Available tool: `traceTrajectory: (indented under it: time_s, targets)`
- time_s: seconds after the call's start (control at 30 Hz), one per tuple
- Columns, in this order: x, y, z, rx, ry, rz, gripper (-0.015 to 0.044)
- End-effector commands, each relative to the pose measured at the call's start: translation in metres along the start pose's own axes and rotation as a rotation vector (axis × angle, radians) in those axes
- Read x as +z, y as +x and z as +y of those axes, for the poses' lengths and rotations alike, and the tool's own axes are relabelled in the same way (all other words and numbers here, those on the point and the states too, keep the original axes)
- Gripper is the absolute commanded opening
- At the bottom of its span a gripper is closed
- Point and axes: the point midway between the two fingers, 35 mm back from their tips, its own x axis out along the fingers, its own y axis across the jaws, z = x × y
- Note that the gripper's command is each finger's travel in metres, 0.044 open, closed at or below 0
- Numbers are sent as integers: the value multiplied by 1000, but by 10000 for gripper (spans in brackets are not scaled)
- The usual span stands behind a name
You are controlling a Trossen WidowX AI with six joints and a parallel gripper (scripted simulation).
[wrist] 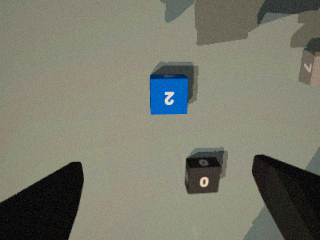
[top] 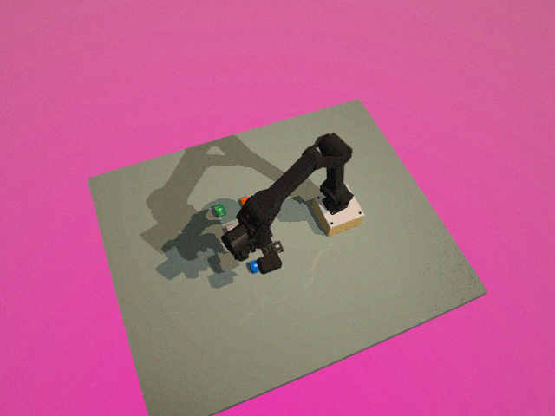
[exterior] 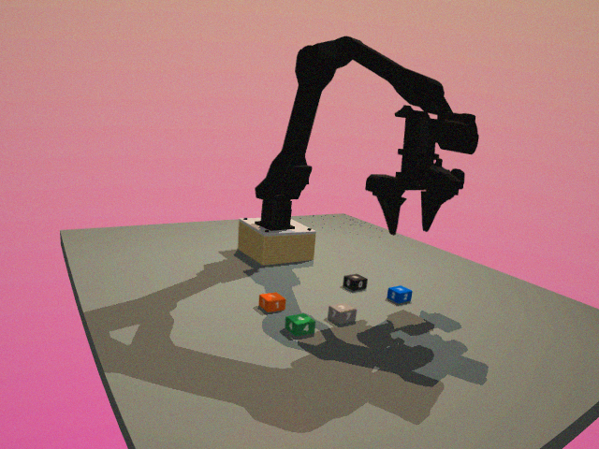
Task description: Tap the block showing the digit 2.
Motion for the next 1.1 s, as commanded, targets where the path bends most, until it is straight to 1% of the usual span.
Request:
traceTrajectory:
  time_s: [0.0, 0.43, 0.5, 0.6, 0.67, 0.9, 0.93, 1.07]
  targets:
    - [4, -2, 2, 0, 4, -9, 400]
    - [4, -2, 2, 0, 4, -9, 400]
    - [5, 8, 2, 0, 4, -9, 348]
    - [6, 56, 2, 0, 4, -9, 269]
    - [5, 76, 2, 0, 4, -9, 216]
    - [4, 79, 2, 0, 4, -9, 32]
    - [4, 79, 2, 0, 4, -9, 20]
    - [4, 79, 2, 0, 4, -9, 20]
